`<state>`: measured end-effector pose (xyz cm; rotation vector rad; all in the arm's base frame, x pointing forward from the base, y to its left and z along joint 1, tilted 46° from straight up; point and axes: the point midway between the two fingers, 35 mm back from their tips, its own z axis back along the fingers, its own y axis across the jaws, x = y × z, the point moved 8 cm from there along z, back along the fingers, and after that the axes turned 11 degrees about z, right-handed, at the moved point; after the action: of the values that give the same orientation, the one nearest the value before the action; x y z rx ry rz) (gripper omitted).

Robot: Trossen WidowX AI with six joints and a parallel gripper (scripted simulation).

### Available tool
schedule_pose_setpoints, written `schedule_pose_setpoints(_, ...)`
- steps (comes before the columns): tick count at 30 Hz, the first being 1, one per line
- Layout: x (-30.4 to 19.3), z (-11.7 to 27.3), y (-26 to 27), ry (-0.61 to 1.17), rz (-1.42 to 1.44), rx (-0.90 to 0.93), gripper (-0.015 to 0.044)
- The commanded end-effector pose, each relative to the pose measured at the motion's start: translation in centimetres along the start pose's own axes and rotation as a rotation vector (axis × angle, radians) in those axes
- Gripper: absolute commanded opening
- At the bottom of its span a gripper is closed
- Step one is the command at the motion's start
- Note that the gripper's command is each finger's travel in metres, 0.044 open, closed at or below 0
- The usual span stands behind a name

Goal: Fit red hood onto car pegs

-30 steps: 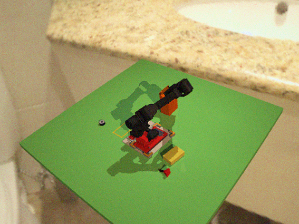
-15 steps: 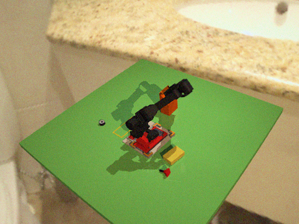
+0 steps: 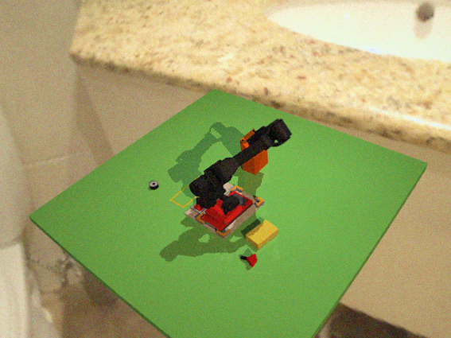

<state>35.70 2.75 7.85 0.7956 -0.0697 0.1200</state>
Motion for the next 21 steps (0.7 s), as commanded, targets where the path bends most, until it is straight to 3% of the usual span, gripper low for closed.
schedule_pose_setpoints(1,0.00,0.10,0.08,0.003,0.002,0.003,0.0000)
schedule_pose_setpoints(21,-0.04,0.55,0.09,0.001,0.002,0.001,0.0000)
